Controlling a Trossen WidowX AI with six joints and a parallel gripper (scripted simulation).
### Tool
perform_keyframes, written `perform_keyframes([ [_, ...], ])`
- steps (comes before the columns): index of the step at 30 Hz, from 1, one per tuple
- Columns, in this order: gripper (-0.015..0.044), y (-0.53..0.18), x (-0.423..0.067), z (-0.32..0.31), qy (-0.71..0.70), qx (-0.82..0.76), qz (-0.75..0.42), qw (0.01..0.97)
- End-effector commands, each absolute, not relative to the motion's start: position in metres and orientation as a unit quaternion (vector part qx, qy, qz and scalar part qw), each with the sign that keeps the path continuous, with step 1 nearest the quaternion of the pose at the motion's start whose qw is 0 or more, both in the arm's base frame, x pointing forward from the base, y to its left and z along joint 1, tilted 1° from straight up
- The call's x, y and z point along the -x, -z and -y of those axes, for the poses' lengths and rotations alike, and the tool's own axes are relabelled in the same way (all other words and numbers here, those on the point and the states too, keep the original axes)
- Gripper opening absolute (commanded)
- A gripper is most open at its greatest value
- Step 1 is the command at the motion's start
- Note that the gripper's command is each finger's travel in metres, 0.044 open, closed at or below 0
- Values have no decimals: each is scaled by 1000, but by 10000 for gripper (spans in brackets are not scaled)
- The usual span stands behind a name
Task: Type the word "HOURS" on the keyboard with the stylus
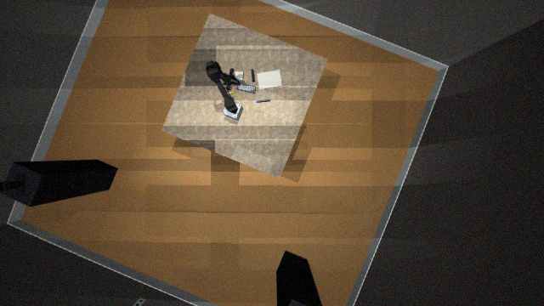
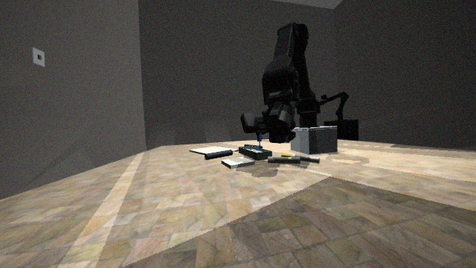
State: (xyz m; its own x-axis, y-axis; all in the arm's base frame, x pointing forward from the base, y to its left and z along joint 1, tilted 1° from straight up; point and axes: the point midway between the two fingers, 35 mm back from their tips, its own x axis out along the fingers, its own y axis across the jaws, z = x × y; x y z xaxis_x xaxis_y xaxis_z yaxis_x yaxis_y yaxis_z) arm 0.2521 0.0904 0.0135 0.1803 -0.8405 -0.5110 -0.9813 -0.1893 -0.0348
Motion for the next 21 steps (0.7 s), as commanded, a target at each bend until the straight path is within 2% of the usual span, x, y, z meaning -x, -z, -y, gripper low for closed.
perform_keyframes([
  [1,26,-11,-252,-91,-193,745,-611,184],
  [3,79,-9,-253,-92,-193,745,-611,185],
  [21,81,-2,-253,-92,-193,745,-611,185],
])
